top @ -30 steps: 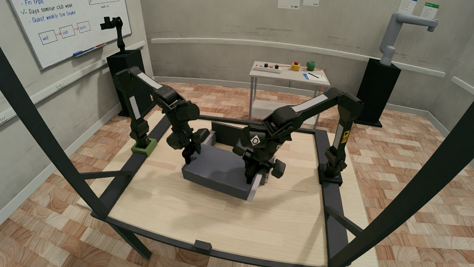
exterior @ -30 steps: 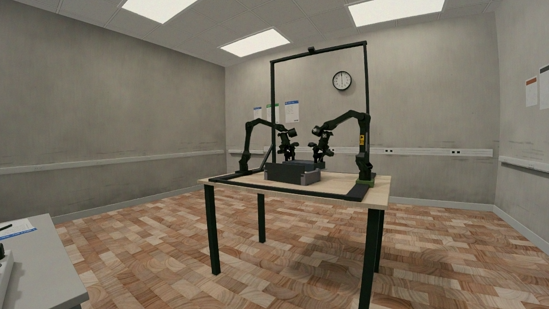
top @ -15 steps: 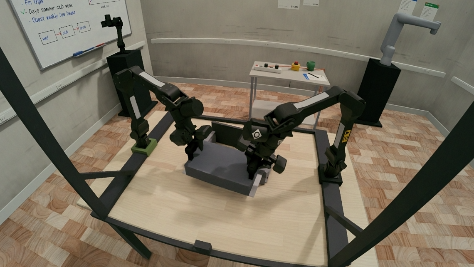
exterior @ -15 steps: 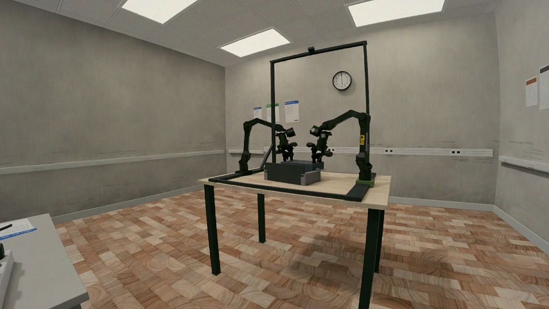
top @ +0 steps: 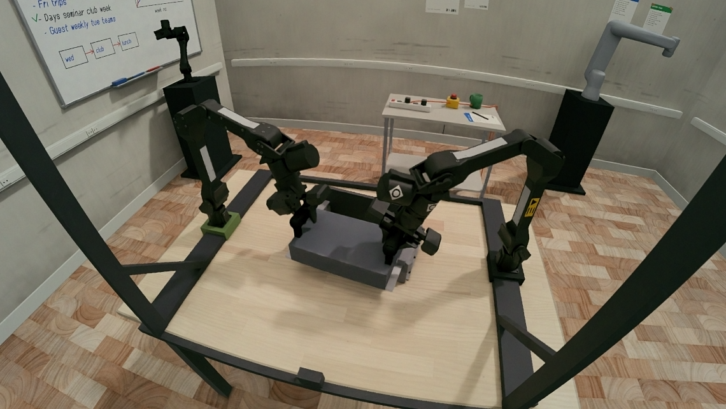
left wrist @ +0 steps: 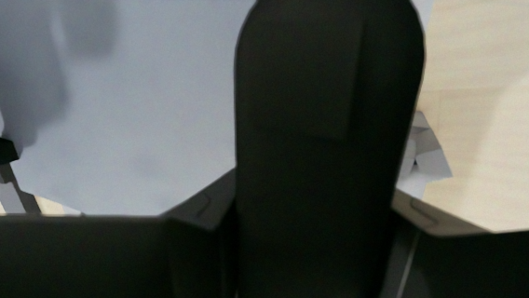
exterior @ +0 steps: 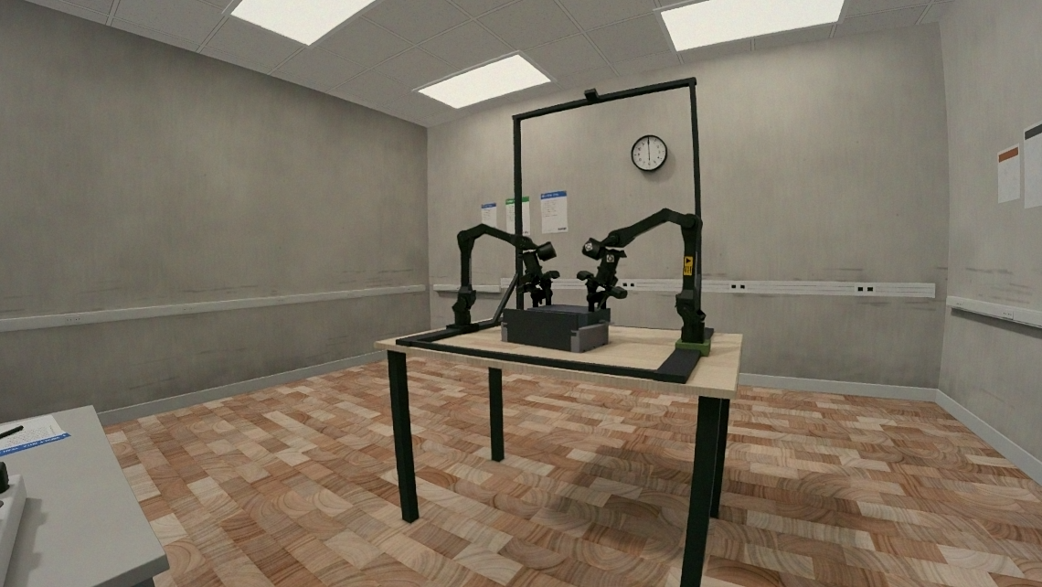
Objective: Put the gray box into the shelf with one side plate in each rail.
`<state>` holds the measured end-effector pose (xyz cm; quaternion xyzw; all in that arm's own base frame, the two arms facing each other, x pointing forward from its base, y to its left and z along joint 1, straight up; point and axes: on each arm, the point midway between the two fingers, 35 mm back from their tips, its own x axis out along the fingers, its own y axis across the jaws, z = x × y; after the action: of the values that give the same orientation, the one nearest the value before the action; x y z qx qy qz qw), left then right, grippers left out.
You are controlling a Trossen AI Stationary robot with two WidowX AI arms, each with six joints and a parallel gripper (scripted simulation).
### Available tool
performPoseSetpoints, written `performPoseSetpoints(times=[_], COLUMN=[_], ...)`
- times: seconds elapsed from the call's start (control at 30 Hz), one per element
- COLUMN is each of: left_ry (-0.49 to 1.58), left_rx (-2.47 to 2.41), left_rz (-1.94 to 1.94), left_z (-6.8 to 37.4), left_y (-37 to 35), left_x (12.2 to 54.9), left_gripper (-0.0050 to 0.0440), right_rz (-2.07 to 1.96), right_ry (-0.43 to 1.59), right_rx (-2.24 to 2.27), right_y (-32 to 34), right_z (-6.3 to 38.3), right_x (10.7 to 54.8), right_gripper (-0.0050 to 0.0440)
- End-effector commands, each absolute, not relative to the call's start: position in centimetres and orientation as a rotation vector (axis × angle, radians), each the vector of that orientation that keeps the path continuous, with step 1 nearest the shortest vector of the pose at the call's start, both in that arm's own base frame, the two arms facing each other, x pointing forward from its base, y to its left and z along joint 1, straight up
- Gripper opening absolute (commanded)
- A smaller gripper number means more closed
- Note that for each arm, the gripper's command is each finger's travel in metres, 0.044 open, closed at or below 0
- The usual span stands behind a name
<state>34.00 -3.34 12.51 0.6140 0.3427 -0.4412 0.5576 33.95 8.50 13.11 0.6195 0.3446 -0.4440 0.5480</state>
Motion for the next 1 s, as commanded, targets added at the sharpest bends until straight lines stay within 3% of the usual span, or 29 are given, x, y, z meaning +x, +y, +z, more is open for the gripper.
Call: performPoseSetpoints(times=[0.0, 0.97], left_ry=[0.743, 0.772], left_rx=[1.474, 1.489], left_rz=[-0.992, -0.979], left_z=[14.9, 14.7], left_y=[-2.5, 4.4], left_x=[34.5, 35.7], left_gripper=[0.0118, 0.0118], right_rz=[-0.985, -0.983], right_ry=[0.784, 0.765], right_rx=[1.512, 1.485], right_y=[7.6, 0.8], right_z=[15.6, 15.2], right_x=[33.8, 32.5], right_gripper=[0.0119, 0.0119])
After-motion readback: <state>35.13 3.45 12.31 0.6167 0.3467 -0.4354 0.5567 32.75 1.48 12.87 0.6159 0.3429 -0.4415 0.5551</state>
